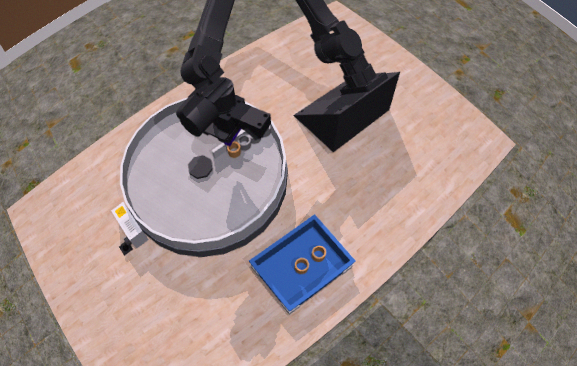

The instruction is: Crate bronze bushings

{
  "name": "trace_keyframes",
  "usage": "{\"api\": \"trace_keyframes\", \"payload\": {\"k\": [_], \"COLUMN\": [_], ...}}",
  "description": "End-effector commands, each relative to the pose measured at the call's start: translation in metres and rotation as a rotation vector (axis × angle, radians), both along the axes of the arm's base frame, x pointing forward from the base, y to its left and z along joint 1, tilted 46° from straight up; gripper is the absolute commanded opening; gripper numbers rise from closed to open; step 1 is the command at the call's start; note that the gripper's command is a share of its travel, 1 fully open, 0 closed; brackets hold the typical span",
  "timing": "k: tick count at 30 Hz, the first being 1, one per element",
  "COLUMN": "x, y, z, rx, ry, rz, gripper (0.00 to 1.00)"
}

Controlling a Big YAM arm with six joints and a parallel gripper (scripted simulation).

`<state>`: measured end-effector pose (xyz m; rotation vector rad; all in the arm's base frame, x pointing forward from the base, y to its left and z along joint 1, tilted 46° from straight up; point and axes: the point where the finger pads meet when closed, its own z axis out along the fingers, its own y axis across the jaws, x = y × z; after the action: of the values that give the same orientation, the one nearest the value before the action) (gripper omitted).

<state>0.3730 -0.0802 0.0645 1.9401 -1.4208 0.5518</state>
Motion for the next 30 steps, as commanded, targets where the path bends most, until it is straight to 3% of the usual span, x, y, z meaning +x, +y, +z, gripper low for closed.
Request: {"api": "trace_keyframes", "payload": {"k": [1, 14, 30], "x": [0.0056, 0.0005, 0.0076], "y": [-0.0016, -0.0044, -0.0029], "z": [0.0078, 0.0101, 0.0119], "rx": [0.001, 0.001, 0.002], "ry": [-0.001, -0.003, -0.012], "rz": [0.006, 0.001, 0.004], "gripper": [0.13, 0.13, 0.13]}}
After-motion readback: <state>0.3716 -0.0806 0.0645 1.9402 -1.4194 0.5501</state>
